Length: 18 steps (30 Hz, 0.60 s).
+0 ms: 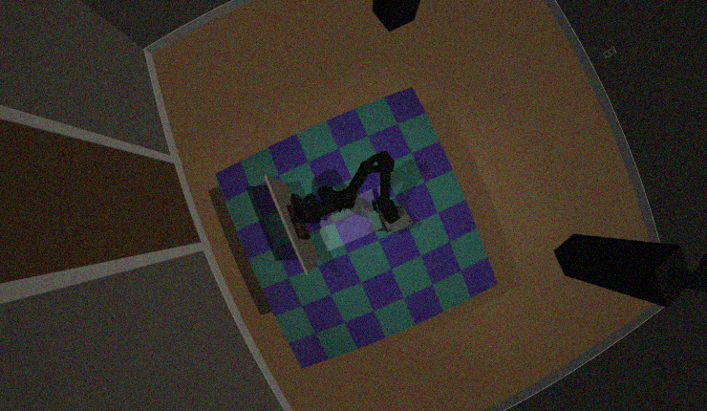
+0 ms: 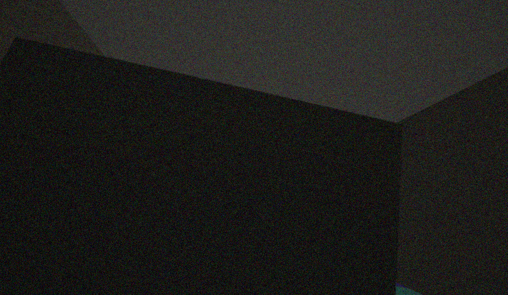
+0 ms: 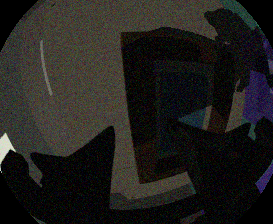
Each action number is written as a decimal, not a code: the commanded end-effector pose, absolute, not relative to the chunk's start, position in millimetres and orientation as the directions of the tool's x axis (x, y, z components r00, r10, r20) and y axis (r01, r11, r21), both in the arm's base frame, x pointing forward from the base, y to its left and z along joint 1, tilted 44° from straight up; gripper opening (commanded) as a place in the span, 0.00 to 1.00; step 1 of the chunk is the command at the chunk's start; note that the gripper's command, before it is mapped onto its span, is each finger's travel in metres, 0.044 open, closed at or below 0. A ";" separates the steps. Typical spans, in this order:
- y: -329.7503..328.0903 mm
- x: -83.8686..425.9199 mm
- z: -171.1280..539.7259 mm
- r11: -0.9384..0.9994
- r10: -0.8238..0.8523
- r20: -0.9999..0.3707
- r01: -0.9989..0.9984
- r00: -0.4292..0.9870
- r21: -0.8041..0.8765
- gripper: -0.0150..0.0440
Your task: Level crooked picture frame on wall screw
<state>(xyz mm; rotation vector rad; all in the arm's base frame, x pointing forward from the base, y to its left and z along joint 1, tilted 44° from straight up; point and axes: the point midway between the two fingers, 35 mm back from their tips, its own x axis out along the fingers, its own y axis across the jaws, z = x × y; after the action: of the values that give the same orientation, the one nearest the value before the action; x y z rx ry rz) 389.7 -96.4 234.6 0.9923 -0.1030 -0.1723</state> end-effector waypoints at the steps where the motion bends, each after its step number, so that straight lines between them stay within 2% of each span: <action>1: -96.9 389.8 235.0 0.539 -0.195 0.009 0.099 0.981 0.836 0.69; 7: -97.3 389.9 235.1 0.539 -0.195 0.009 0.099 0.981 0.836 0.69; 18: -97.3 389.9 235.1 0.539 -0.195 0.009 0.099 0.981 0.836 0.57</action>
<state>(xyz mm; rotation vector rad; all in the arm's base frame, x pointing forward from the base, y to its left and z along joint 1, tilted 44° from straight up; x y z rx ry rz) 389.8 -96.8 234.9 0.9921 -0.1040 -0.1730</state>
